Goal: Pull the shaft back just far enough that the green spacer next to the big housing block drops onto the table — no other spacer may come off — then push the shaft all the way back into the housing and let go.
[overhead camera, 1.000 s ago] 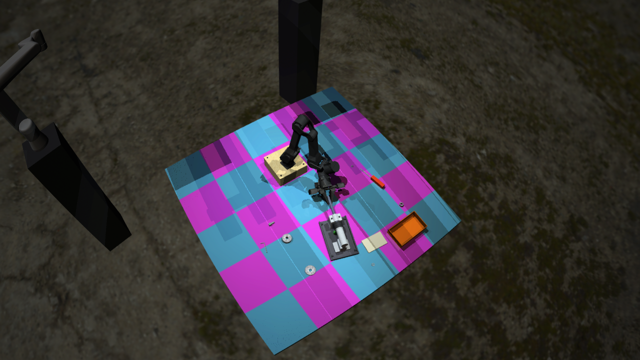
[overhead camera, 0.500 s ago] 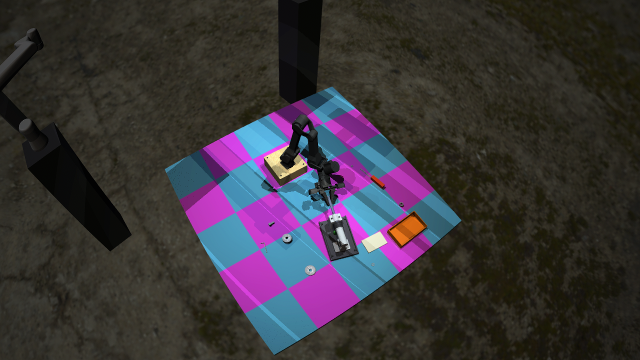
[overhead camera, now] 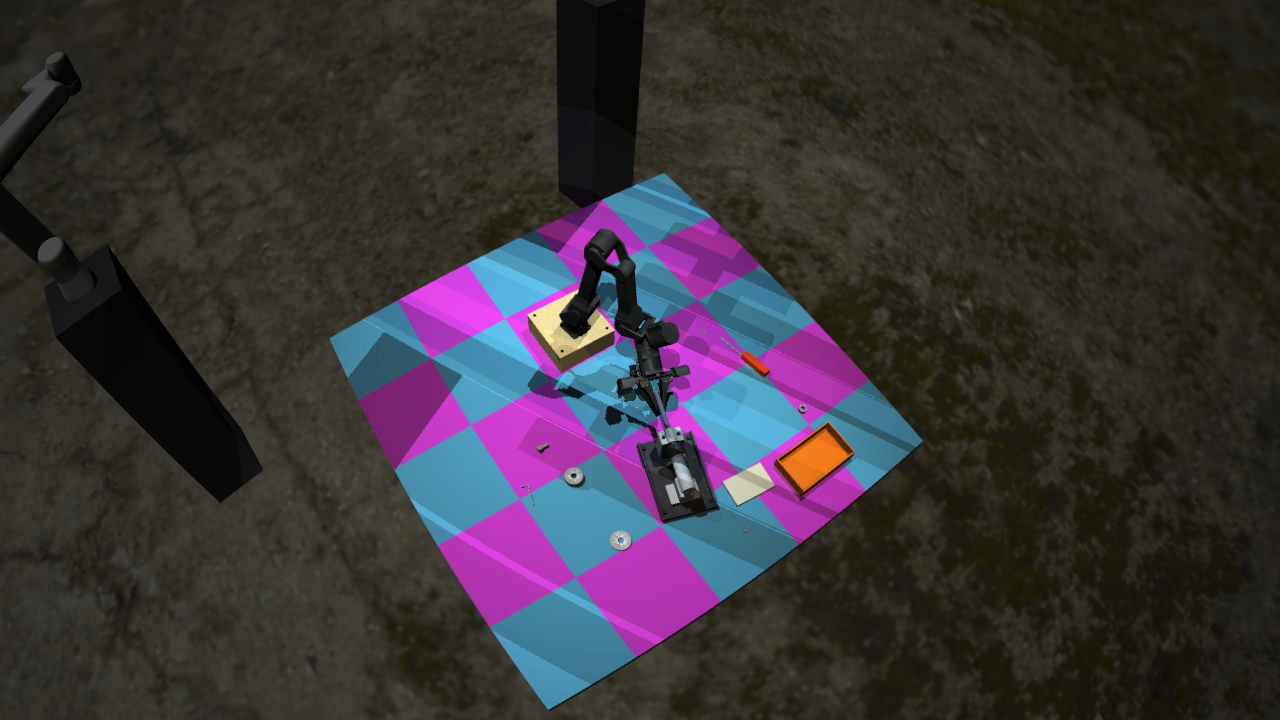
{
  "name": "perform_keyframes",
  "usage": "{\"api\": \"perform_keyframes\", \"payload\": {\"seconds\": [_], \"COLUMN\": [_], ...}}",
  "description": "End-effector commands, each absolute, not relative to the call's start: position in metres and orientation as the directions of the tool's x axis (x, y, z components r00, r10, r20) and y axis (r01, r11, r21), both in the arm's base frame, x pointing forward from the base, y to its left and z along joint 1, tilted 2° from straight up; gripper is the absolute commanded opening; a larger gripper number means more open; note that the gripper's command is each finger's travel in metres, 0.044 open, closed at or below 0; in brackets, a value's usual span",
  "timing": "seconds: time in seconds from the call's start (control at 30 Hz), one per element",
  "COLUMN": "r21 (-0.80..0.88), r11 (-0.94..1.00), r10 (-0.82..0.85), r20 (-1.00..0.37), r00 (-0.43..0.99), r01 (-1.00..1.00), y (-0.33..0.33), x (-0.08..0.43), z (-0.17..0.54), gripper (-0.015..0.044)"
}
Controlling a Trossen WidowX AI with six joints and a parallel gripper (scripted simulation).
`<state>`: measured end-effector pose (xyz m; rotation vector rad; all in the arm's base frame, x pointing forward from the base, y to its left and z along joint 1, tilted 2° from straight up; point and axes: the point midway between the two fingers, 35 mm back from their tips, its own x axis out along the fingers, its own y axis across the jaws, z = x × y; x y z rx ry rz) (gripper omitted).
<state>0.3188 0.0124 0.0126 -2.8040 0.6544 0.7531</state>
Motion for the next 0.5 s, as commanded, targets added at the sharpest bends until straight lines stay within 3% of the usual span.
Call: {"api": "perform_keyframes", "payload": {"seconds": [0.0, 0.47], "r21": [-0.048, -0.047], "r11": [-0.888, -0.888], "r10": [-0.372, -0.372], "r20": [-0.507, -0.507], "r00": [0.777, 0.777], "r01": [-0.457, -0.457], "y": [0.0116, 0.0109], "x": [0.3198, 0.3211], "z": [0.0133, 0.0132], "gripper": [0.0, 0.0]}}
